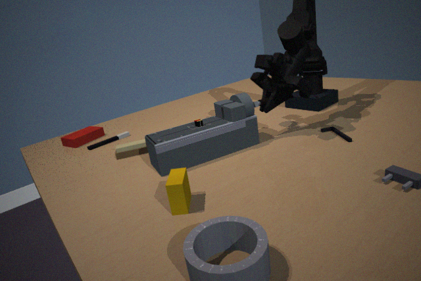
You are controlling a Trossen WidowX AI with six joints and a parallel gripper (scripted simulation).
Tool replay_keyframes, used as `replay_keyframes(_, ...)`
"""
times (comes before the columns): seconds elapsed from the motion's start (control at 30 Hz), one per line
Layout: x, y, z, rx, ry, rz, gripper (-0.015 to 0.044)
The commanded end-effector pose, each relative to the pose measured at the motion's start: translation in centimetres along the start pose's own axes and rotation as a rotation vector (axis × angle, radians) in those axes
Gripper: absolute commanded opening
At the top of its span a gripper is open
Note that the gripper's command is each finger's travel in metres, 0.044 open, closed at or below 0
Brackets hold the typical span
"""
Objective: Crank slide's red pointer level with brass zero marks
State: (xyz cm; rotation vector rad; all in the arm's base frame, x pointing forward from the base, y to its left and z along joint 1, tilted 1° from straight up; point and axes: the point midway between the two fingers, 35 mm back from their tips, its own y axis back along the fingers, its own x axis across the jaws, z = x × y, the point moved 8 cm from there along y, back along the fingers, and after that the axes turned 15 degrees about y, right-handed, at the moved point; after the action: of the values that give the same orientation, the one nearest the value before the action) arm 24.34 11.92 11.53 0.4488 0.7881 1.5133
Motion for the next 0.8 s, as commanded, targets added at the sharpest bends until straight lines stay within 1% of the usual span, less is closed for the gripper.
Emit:
replay_keyframes(0.0,-0.3,0.4,0.3,-0.008,-0.001,0.0,0.0)
replay_keyframes(0.77,-1.3,1.2,0.8,-0.008,0.0,-0.001,0.0)
